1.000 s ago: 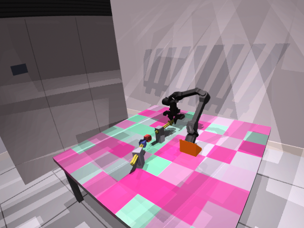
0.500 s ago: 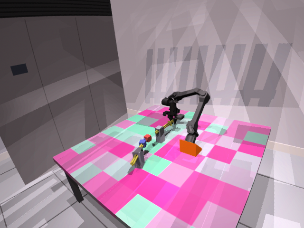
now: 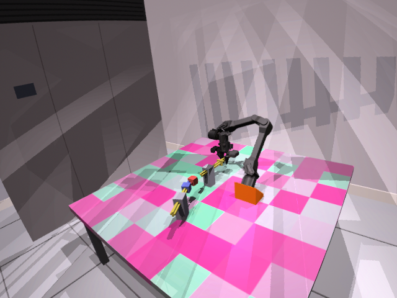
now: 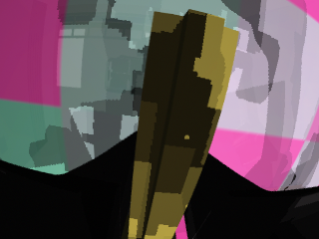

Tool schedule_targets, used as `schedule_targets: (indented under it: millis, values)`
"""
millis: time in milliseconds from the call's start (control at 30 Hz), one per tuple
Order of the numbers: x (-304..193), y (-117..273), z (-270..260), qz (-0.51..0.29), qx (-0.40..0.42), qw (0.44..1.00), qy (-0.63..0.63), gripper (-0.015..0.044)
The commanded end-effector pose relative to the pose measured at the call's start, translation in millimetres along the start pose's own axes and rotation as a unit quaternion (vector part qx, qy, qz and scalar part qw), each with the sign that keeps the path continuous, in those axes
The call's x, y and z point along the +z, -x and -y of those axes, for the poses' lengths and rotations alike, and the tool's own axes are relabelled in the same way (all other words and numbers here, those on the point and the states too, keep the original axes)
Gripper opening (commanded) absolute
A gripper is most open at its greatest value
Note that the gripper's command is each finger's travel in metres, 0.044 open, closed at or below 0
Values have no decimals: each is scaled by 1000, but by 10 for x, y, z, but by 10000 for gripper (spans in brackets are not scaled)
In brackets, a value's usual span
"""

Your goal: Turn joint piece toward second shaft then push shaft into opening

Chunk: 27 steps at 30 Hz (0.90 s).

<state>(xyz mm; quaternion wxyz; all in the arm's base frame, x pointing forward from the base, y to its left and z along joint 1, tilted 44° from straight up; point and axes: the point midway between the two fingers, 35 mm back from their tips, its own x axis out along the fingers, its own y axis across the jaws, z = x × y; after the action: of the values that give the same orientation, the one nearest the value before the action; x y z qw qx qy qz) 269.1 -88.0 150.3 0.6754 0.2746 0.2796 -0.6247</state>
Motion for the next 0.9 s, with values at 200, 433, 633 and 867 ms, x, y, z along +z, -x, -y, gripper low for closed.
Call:
schedule_targets:
  millis: [200,433,633,867]
  values:
    - [-188,-13,0,-2,-4,1000,2,0]
    - [-296,-13,0,-3,-4,1000,2,0]
    - [-389,-13,1,-3,-4,1000,2,0]
    - [-497,-13,1,-3,-4,1000,2,0]
